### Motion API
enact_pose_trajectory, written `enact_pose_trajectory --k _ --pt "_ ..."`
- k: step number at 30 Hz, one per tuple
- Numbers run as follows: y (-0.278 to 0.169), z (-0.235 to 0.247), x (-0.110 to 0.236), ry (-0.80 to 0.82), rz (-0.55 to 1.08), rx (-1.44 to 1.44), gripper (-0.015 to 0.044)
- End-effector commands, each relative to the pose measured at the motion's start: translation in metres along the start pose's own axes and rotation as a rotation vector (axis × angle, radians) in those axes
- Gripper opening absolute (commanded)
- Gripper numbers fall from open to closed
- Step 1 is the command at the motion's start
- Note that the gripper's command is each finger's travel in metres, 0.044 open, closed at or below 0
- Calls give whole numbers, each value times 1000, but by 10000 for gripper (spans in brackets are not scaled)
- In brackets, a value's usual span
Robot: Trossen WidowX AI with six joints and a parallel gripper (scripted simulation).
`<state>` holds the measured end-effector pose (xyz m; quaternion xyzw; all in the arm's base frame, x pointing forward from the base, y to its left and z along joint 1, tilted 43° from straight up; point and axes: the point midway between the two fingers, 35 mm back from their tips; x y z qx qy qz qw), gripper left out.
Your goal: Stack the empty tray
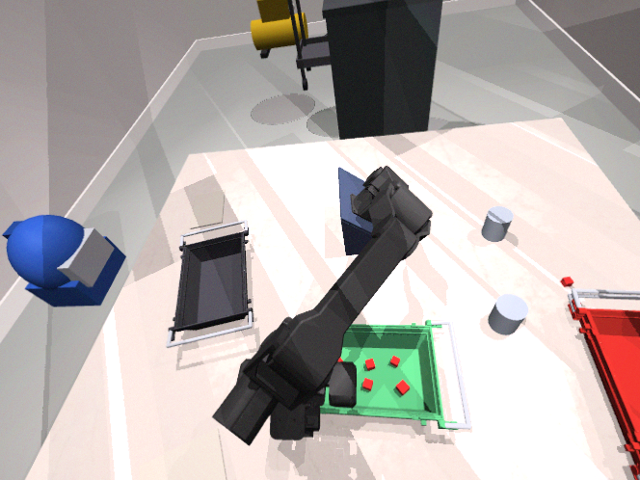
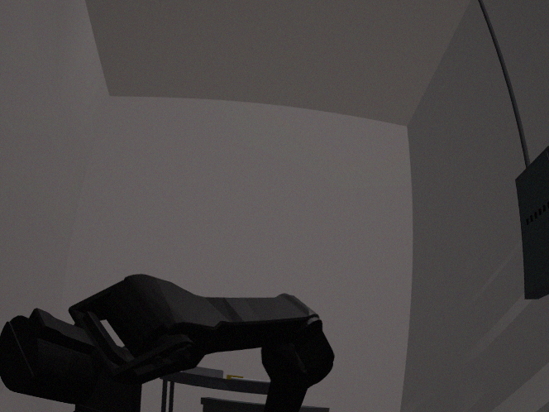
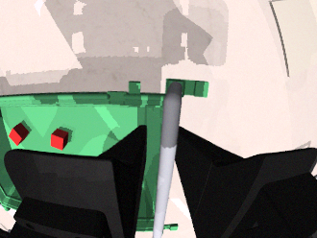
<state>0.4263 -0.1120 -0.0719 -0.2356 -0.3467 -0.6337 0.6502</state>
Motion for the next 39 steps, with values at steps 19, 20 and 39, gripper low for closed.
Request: enact_pose_trajectory --k 19,20,39 --pt "5 18 20 10 -1 -8 81" --pt "5 18 20 10 -1 -8 81" --pt "5 18 20 10 -1 -8 81"
Point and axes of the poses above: the point midway between the two fingers, 35 mm back from their tips, its own x axis back along the fingers, its own z axis across the jaws, y = z × x, and after that the axes turned 13 degrees about x, right-handed
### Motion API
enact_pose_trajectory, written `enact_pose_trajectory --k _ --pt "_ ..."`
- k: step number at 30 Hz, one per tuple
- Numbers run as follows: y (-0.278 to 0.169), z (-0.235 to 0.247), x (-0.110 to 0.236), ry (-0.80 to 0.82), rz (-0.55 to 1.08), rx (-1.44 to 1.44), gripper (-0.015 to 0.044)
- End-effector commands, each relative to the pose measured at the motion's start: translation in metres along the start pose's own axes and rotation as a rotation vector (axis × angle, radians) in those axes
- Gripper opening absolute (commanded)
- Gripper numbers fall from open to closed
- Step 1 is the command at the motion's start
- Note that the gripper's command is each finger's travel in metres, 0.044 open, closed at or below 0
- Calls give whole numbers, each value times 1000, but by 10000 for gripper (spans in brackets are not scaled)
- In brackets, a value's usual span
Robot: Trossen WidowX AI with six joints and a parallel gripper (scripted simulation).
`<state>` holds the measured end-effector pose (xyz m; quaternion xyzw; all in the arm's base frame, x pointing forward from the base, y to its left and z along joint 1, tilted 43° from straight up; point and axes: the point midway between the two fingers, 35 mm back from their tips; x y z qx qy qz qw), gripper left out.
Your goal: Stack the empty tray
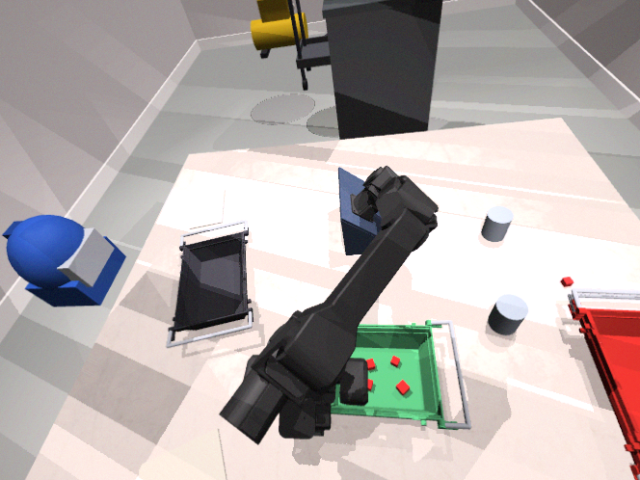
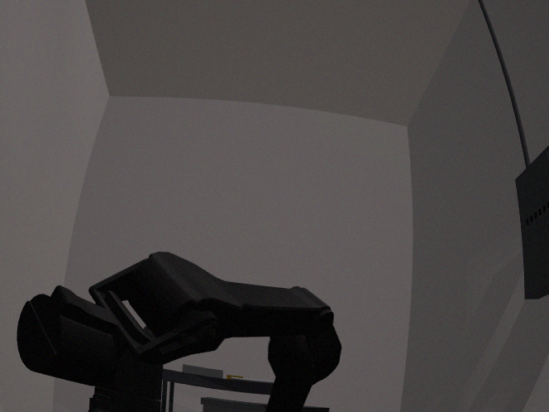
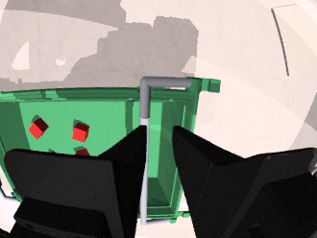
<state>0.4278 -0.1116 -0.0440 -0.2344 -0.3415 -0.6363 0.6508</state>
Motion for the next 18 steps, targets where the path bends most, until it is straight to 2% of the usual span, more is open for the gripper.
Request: enact_pose_trajectory --k 1,8,15,16,18 --pt "0 0 -1 0 0 -2 81" --pt "1 -1 6 -4 -5 0 81" --pt "-1 0 82 -49 -46 16 81" --pt "3 4 52 -23 -24 10 81" --pt "11 28 49 -26 -21 8 81"
Point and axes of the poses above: the point midway between the two fingers, 35 mm back from their tips, its own x axis back along the fingers, its own z axis across the jaws, y = z × x, and after that the axes turned 13 degrees about x, right-handed
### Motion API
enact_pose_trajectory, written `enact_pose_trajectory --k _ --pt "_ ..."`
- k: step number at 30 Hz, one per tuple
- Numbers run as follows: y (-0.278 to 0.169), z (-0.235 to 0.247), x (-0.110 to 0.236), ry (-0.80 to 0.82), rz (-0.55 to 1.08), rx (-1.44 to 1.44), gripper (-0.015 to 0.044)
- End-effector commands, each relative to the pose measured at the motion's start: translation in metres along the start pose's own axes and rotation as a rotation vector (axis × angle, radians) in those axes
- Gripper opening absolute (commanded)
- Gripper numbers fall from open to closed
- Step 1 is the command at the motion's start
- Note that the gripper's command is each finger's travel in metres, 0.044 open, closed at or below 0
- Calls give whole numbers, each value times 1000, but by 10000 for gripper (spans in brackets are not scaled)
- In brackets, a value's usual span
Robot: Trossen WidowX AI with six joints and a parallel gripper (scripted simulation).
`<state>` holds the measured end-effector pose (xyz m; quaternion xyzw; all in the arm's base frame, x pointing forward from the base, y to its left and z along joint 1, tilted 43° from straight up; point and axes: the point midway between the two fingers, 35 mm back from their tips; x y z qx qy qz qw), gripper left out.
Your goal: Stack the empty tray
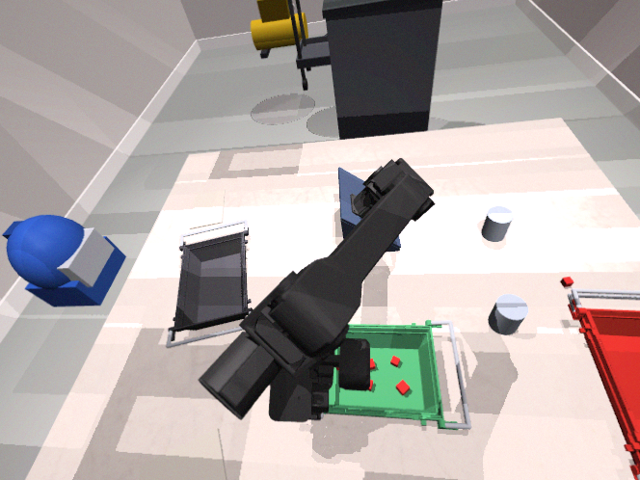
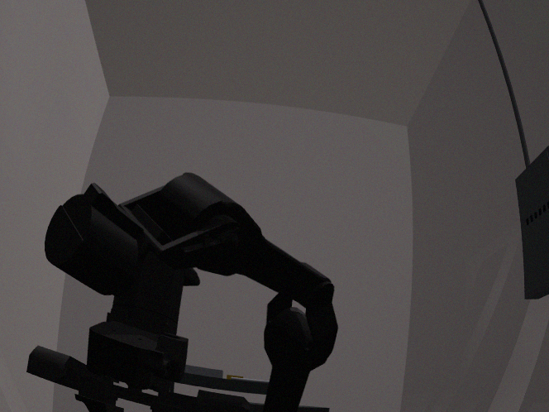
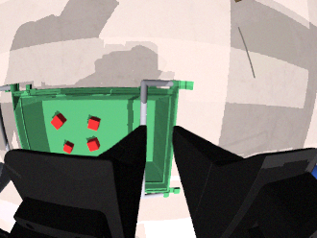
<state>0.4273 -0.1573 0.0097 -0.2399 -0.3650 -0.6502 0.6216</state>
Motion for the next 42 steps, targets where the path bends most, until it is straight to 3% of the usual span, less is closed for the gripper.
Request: enact_pose_trajectory --k 1,7,14,22,36,42 --pt "11 47 -23 25 44 7 81" --pt "18 151 -37 32 55 2 81" --pt "-10 254 -52 63 72 0 81" --pt "-11 257 -55 64 72 0 81" --pt "-15 261 -109 67 72 0 81" --pt "-16 259 -109 67 72 0 81"
Point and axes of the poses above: the point midway between the two fingers, 35 mm back from their tips, its own x axis back along the fingers, its own z axis across the jaws, y = z × x, and after that the axes turned 13 degrees about x, right-handed
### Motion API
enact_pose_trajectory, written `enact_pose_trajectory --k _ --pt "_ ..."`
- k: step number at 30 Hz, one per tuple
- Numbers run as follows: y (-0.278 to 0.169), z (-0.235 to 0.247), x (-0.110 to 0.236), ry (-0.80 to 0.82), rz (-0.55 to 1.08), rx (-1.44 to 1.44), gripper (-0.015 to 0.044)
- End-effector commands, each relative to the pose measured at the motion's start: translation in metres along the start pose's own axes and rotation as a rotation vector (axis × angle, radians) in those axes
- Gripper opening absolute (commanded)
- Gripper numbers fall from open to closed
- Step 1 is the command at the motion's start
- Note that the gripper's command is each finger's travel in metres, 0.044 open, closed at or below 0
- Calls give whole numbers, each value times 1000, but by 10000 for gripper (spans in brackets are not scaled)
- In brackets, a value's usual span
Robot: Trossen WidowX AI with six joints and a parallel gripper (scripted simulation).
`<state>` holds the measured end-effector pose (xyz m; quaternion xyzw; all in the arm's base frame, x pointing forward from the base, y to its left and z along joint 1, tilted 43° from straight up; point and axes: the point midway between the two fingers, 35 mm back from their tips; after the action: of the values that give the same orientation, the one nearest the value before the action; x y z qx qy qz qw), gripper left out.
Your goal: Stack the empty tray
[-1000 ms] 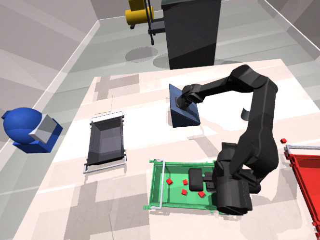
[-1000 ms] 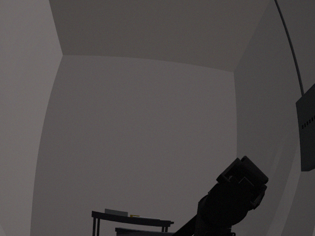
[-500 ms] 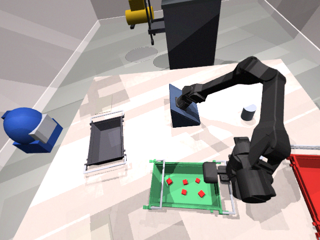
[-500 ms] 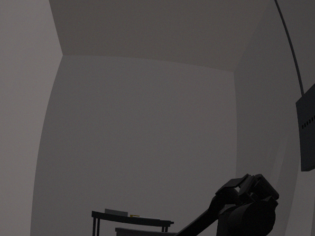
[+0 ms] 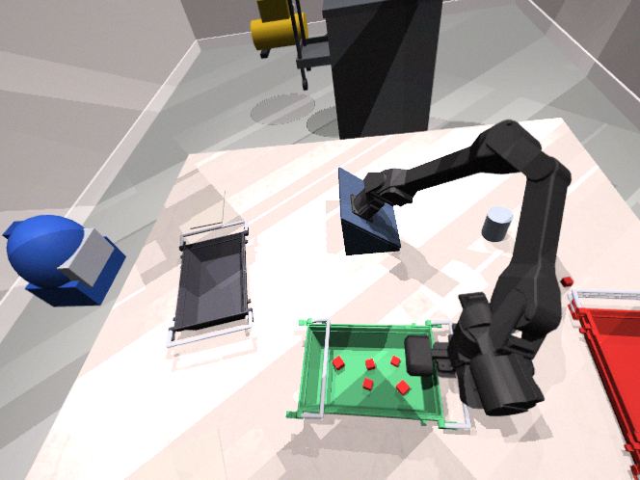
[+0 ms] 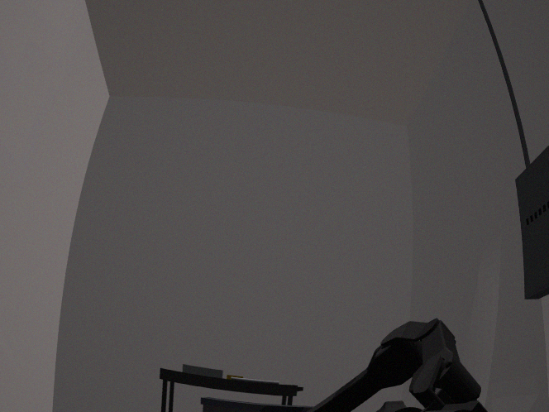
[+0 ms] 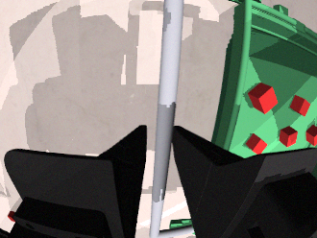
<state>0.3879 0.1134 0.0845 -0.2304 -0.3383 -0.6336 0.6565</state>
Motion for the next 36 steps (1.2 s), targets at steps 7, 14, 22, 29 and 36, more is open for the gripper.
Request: enact_pose_trajectory --k 7,14,22,29,36 --pt "-5 -18 25 2 0 -6 81" --pt "-10 -39 32 1 1 -6 81" --pt "-17 -71 15 0 1 -7 81" --pt "-16 -73 25 -1 1 -7 81" --pt "-14 -69 60 -2 1 -7 81"
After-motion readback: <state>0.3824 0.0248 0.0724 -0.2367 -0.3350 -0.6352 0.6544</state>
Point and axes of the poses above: the point midway between the two fingers, 35 mm back from their tips, its own x axis back along the fingers, its own z axis across the jaws, y = z × x, and after that the axes turned 13 degrees about x, right-handed
